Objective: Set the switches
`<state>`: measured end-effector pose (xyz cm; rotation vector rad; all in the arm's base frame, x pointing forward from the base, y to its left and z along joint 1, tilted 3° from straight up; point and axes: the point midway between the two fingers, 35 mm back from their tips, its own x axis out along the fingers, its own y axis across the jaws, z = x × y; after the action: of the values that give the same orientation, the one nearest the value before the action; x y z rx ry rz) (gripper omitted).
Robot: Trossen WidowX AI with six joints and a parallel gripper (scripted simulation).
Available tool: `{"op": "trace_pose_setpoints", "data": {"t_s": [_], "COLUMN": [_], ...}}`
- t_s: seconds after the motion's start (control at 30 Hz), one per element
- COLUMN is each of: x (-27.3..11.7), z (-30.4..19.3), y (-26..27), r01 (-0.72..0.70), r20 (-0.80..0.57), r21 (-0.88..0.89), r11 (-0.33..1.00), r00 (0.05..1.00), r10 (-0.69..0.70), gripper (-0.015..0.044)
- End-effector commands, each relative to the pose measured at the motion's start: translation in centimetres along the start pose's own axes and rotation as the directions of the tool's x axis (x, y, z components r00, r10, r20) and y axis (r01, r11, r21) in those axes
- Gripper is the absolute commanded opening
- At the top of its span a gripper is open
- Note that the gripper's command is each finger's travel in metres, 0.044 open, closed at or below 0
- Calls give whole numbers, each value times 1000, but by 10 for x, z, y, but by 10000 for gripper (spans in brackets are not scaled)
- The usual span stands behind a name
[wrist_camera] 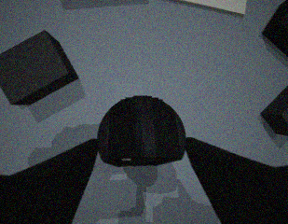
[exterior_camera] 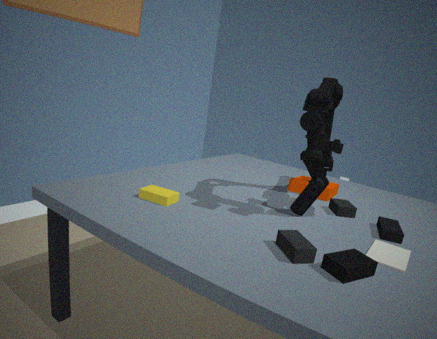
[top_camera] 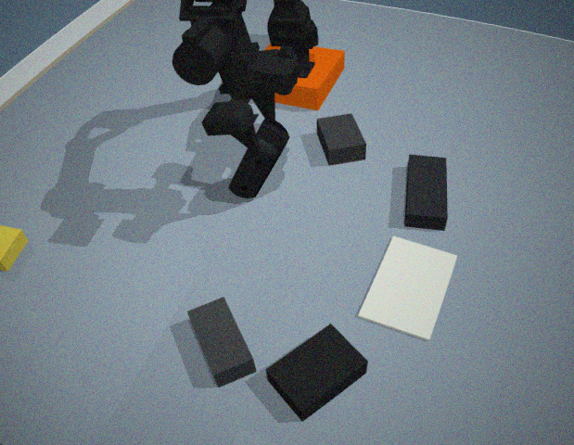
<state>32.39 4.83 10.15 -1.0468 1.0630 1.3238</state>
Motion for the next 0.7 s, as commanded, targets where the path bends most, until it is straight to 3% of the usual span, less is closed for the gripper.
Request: {"op": "trace_pose_setpoints", "data": {"t_s": [0.0, 0.67], "x": [-1, -9], "z": [-7, -22], "y": [0, 0], "r01": [-5, -5], "r20": [-11, 29], "r21": [8, 8], "r11": [1000, 1000], "r00": [1000, 1000], "r10": [5, 5], "gripper": [337, 338]}}
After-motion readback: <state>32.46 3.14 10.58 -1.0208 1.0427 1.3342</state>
